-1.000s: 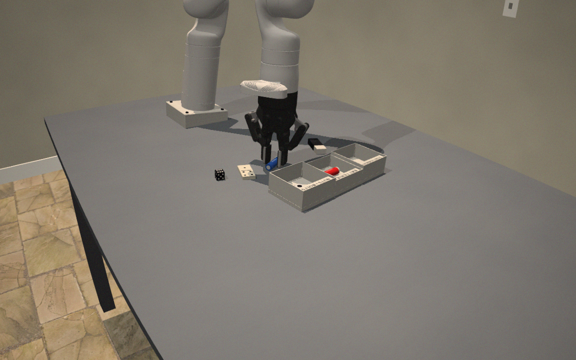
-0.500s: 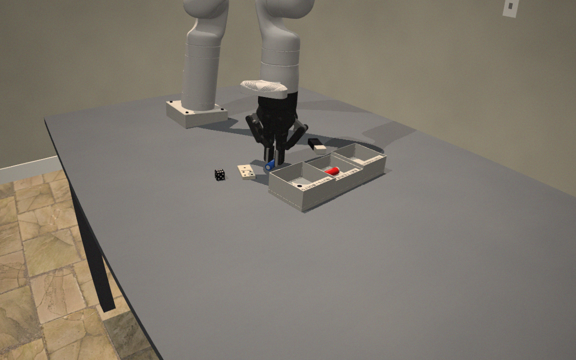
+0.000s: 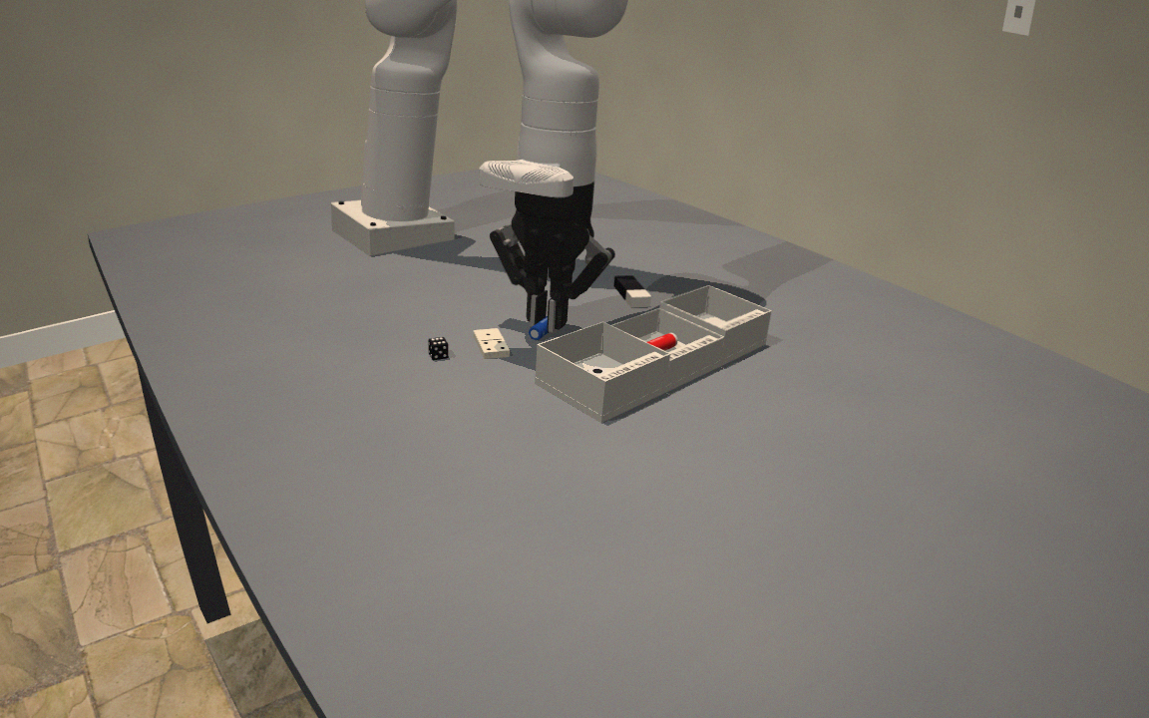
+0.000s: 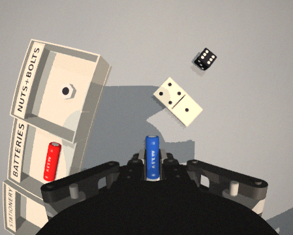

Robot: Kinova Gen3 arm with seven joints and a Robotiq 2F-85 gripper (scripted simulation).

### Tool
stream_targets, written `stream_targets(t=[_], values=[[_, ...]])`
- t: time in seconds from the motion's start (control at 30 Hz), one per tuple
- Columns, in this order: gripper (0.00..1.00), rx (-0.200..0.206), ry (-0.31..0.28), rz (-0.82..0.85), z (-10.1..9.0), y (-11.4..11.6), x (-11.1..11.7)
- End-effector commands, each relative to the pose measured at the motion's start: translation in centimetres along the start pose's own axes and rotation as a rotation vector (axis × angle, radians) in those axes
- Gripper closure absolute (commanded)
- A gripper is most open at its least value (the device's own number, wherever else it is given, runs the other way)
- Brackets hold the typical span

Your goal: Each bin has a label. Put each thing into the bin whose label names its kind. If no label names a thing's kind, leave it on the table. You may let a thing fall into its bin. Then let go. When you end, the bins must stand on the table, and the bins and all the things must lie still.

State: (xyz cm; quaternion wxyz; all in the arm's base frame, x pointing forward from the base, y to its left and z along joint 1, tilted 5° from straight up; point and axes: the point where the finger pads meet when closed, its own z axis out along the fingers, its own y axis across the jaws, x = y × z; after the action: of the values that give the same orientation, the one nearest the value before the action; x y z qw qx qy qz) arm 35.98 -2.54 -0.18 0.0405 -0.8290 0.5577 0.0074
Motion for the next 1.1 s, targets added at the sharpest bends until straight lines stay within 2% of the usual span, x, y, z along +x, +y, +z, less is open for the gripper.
stream_targets(t=[0.0, 0.23, 0.9, 1.07], values=[[0.91, 0.001, 0.000, 0.000, 0.0, 0.0, 0.0], [0.91, 0.001, 0.000, 0.000, 0.0, 0.0, 0.0], [0.91, 0.001, 0.000, 0.000, -6.0, 0.0, 0.0], [0.91, 0.001, 0.000, 0.000, -6.0, 0.0, 0.0]])
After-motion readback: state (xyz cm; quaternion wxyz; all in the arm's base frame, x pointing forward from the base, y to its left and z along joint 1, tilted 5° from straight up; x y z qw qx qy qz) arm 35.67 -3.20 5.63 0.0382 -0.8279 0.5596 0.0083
